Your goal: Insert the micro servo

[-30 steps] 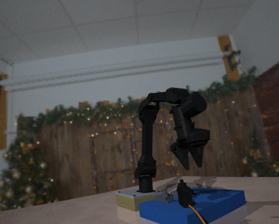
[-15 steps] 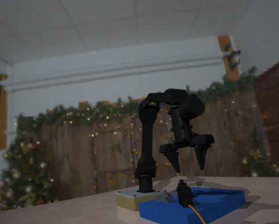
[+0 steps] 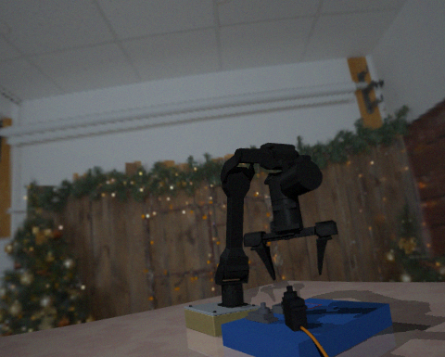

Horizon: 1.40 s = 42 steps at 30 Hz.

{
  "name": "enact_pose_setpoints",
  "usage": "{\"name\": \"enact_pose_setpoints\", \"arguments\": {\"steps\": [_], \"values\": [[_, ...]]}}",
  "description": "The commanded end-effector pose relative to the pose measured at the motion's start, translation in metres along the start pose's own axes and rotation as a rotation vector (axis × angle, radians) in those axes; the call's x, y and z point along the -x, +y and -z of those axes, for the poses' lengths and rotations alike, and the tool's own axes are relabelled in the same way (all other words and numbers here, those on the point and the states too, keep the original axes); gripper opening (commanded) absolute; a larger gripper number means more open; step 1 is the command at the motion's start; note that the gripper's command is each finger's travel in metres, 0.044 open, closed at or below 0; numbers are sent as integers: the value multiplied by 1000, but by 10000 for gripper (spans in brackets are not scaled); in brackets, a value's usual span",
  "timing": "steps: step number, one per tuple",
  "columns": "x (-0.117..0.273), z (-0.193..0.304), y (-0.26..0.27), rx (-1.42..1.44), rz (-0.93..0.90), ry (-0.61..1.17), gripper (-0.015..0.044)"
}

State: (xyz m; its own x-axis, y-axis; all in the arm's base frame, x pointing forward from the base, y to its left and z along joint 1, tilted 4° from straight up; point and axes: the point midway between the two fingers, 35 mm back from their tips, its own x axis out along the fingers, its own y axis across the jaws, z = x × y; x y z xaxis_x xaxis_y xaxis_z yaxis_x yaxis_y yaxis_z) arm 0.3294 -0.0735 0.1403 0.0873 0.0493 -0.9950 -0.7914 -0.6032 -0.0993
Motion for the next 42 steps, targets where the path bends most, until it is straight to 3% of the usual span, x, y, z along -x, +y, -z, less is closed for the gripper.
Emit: {"name": "enact_pose_setpoints", "arguments": {"steps": [1,10,42], "values": [[-2,1,3,134,-5,-14,440],[-6,3,9,419,-14,-39,440],[-51,1,10,425,-14,-39,440]]}}
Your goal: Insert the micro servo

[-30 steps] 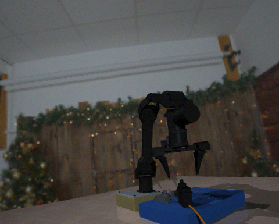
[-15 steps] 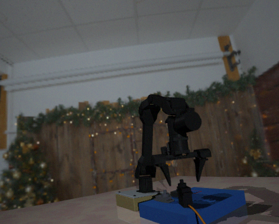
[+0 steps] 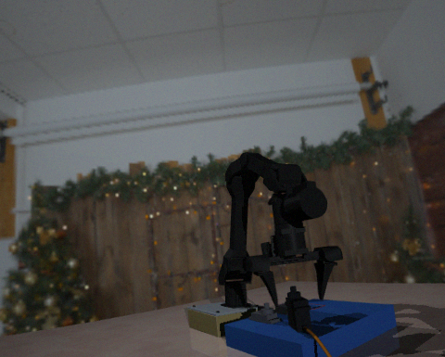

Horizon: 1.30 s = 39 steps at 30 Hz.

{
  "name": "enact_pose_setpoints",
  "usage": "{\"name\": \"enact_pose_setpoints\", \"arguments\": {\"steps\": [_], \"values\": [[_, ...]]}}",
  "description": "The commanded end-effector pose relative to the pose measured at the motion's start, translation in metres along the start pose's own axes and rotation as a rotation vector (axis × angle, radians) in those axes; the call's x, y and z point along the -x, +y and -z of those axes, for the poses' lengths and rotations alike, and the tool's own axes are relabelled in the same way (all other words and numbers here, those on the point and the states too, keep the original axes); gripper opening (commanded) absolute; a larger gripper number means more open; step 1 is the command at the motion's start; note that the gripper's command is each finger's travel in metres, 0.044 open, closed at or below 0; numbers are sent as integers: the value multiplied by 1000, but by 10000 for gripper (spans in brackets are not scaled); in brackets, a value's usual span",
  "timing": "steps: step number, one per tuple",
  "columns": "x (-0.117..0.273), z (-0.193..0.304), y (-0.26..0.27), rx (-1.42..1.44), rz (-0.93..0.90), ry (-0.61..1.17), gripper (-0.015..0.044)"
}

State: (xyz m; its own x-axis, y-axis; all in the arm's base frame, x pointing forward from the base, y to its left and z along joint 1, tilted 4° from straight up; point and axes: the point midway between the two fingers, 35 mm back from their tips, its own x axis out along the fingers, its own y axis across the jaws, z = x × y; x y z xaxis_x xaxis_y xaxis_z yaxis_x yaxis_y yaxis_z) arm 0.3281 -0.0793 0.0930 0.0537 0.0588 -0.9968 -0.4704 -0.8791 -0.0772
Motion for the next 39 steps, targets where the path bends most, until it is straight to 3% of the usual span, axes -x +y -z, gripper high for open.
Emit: {"name": "enact_pose_setpoints", "arguments": {"steps": [1,12,18,21,28,39], "values": [[-5,-2,0,-2,3,-7,414],[-5,-2,0,-2,3,-7,125],[-5,-2,0,-2,3,-7,85],[0,-2,0,-2,3,-7,6],[25,-9,3,-2,2,-8,0],[25,-19,10,-2,1,-9,0]]}}
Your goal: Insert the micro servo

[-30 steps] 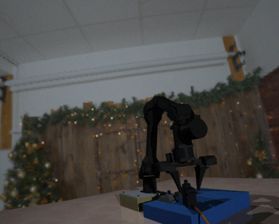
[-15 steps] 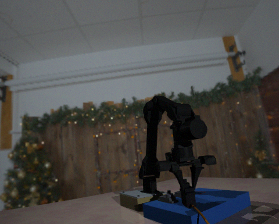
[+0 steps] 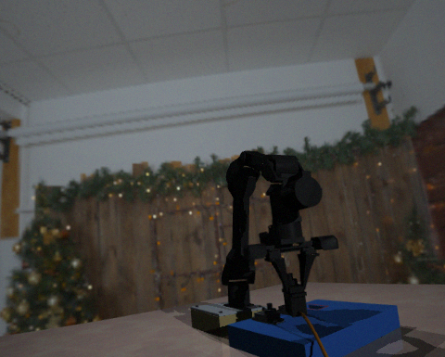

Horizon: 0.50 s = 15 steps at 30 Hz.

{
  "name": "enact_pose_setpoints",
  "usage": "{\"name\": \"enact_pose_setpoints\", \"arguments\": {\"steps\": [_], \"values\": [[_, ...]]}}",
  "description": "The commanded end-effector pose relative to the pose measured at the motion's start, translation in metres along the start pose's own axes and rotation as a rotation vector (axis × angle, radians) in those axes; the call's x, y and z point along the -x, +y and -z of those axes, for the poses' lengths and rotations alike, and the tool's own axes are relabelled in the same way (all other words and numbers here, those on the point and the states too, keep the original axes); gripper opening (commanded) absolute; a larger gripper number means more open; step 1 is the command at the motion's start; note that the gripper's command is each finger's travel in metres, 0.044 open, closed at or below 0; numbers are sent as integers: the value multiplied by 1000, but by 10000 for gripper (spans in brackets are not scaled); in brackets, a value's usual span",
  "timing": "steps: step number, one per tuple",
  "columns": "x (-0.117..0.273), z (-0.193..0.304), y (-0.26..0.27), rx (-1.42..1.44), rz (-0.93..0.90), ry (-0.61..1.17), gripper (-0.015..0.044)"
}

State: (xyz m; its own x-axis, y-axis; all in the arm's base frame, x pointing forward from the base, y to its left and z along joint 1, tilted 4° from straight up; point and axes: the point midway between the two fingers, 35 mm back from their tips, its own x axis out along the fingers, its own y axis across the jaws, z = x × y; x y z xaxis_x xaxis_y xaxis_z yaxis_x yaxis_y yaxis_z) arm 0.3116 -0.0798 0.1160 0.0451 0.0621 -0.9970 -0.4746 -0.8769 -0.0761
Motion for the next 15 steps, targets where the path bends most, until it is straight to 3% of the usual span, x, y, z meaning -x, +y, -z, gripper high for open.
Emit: {"name": "enact_pose_setpoints", "arguments": {"steps": [1,15], "values": [[1,-8,6,3,2,0,0],[1,-31,-23,3,5,-2,0]]}}
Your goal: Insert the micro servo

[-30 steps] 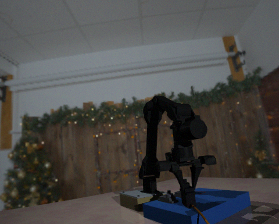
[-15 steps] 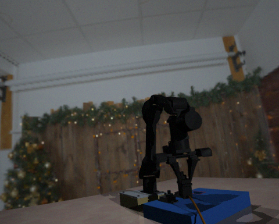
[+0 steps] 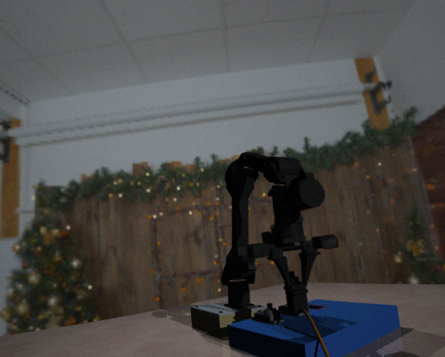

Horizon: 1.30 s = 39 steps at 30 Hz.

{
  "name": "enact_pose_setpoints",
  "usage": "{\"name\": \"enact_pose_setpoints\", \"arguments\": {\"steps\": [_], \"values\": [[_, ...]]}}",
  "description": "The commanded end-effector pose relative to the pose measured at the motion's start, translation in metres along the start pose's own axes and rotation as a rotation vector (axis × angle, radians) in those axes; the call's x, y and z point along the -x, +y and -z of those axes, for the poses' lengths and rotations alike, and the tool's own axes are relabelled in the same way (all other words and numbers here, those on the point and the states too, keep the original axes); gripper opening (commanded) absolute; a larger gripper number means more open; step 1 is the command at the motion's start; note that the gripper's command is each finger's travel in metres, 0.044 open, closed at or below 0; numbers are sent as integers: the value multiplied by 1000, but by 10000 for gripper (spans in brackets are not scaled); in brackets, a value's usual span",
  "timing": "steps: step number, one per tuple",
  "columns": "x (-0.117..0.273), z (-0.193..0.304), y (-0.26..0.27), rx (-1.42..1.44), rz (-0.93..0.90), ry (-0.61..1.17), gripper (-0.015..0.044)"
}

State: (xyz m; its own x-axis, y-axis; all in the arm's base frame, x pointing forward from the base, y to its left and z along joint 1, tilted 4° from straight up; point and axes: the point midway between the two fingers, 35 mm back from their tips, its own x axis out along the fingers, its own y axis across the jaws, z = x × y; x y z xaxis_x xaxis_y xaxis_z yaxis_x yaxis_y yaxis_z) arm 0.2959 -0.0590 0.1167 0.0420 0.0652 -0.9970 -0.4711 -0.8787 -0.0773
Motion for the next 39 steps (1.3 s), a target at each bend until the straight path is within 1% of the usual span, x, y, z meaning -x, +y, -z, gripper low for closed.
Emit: {"name": "enact_pose_setpoints", "arguments": {"steps": [1,23,28,32,39], "values": [[1,-10,-17,-1,4,2,0],[2,-62,-116,-1,15,-3,0],[2,-66,-122,-7,16,-4,0],[2,-66,-122,-87,16,-4,0],[2,-66,-122,-327,15,-6,0]]}}
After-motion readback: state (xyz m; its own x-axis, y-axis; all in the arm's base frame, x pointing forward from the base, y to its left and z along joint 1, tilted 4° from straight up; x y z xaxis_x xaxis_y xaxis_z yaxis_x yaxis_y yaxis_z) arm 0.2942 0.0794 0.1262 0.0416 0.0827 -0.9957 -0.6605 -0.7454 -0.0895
